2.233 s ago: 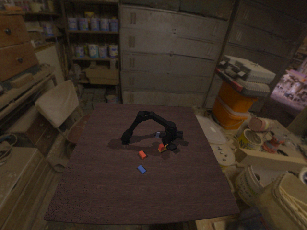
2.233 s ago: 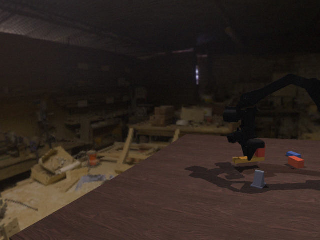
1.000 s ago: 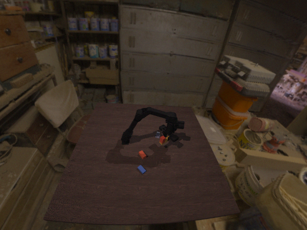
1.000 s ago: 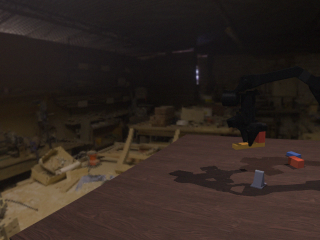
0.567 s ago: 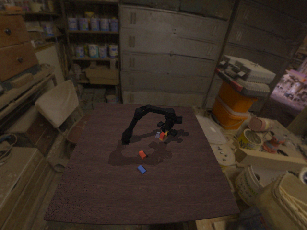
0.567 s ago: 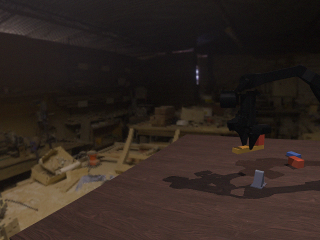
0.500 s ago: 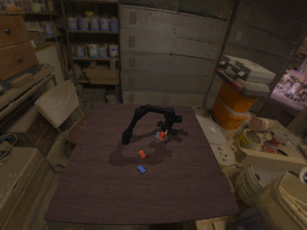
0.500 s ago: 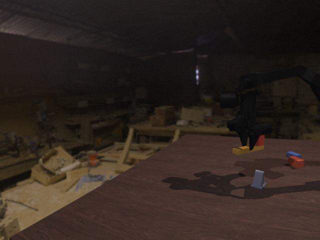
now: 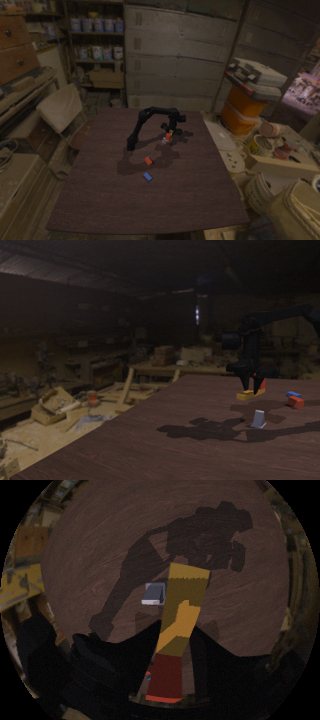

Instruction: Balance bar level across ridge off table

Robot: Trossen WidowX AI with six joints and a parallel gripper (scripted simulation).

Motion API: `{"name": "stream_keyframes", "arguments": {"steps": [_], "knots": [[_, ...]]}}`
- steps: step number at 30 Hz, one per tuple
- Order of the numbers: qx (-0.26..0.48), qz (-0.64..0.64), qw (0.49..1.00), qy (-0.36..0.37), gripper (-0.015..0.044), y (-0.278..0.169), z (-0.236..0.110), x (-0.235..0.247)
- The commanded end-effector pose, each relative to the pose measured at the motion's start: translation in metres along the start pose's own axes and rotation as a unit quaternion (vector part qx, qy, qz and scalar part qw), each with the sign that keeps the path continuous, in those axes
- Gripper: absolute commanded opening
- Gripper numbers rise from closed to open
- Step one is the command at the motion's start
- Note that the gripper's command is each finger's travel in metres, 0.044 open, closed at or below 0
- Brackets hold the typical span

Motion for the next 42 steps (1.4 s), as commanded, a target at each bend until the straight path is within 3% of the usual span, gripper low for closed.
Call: {"name": "stream_keyframes", "arguments": {"steps": [1, 12, 42], "knots": [[-0.005, -0.026, 1.000, -0.001, 0.0000, 0.006, -0.003, 0.013], [-0.006, -0.087, 0.996, 0.000, 0.0000, 0.020, -0.003, 0.048], [-0.006, -0.087, 0.996, 0.000, 0.0000, 0.020, 0.040, 0.050]]}}
Point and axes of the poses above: the point midway between the two fingers, 35 mm back from their tips, its own z axis out along the fingers, its own x axis across the jaws, y = z × x, the point moved 8 cm from there along -z, back along the fingers, and after that the axes turned 9 degrees about z, right-handed, at the moved point
